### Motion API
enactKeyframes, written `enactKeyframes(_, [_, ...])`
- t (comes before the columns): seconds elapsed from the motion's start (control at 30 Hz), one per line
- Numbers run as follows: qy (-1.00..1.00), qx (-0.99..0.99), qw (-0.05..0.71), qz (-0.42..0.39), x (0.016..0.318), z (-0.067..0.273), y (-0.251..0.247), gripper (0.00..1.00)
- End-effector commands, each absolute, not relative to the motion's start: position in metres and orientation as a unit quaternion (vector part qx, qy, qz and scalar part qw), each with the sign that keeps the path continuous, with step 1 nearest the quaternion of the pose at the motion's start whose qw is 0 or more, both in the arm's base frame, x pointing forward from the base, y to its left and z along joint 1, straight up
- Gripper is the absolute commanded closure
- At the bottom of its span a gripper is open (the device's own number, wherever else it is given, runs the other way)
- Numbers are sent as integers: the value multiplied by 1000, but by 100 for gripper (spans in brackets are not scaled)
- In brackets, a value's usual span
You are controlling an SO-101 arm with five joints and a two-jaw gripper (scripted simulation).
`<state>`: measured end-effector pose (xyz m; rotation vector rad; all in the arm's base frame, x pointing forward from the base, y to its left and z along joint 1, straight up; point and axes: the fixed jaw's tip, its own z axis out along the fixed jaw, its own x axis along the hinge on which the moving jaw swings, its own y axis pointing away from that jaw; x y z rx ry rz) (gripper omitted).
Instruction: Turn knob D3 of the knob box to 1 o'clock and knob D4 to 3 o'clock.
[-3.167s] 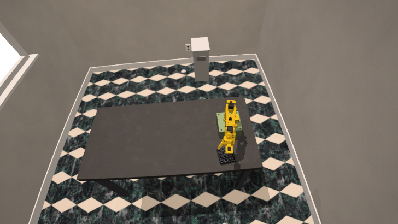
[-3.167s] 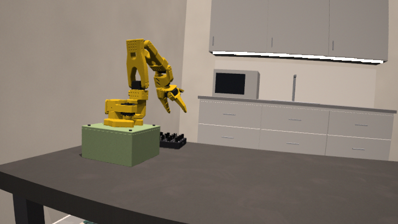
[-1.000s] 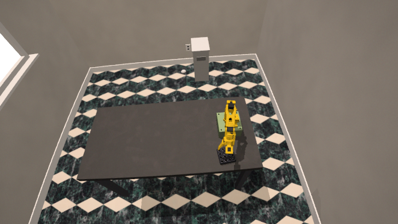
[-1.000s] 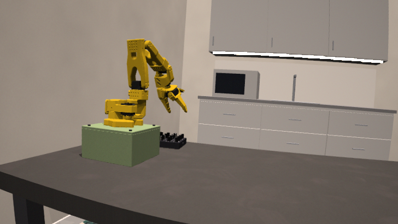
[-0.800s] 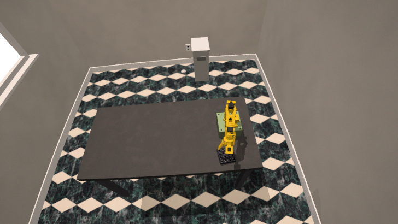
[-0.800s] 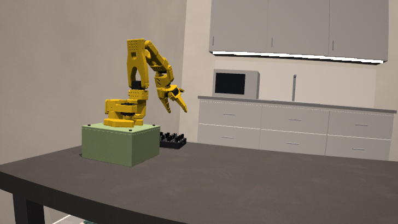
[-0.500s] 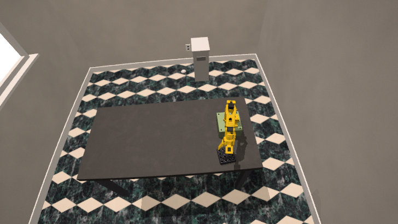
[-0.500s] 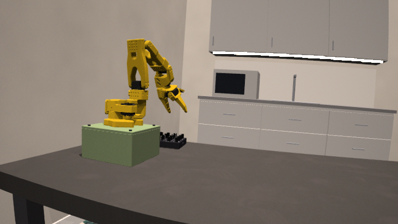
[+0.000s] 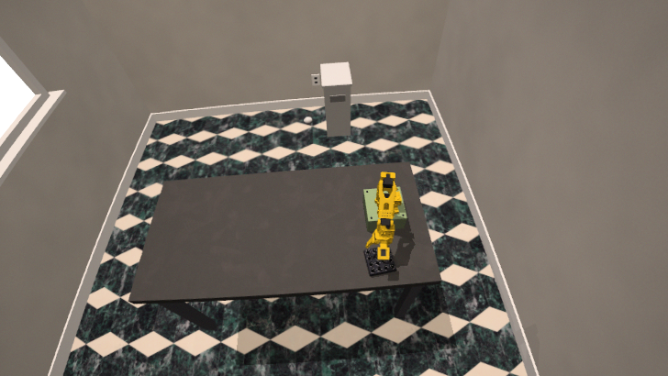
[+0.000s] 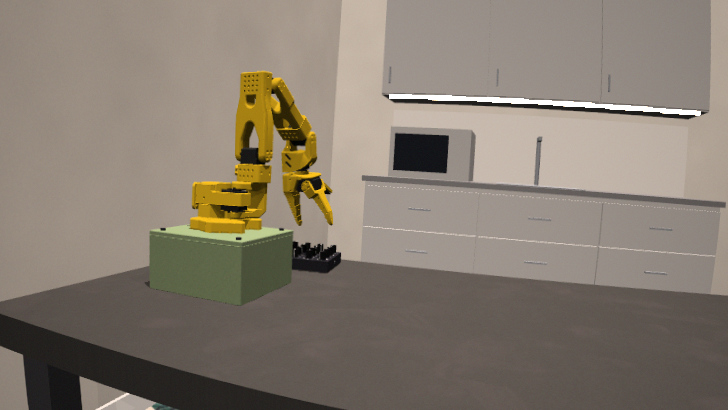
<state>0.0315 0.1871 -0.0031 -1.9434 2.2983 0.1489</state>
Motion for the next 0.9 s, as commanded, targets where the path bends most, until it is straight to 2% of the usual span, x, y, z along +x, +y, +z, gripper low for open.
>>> enactKeyframes(0.0, [763, -645, 30, 23, 29, -12, 177, 60])
enactKeyframes(0.2, [764, -646, 3, 2, 27, -18, 168, 60])
enactKeyframes(0.87, [744, -668, 1, 1, 26, -19, 167, 61])
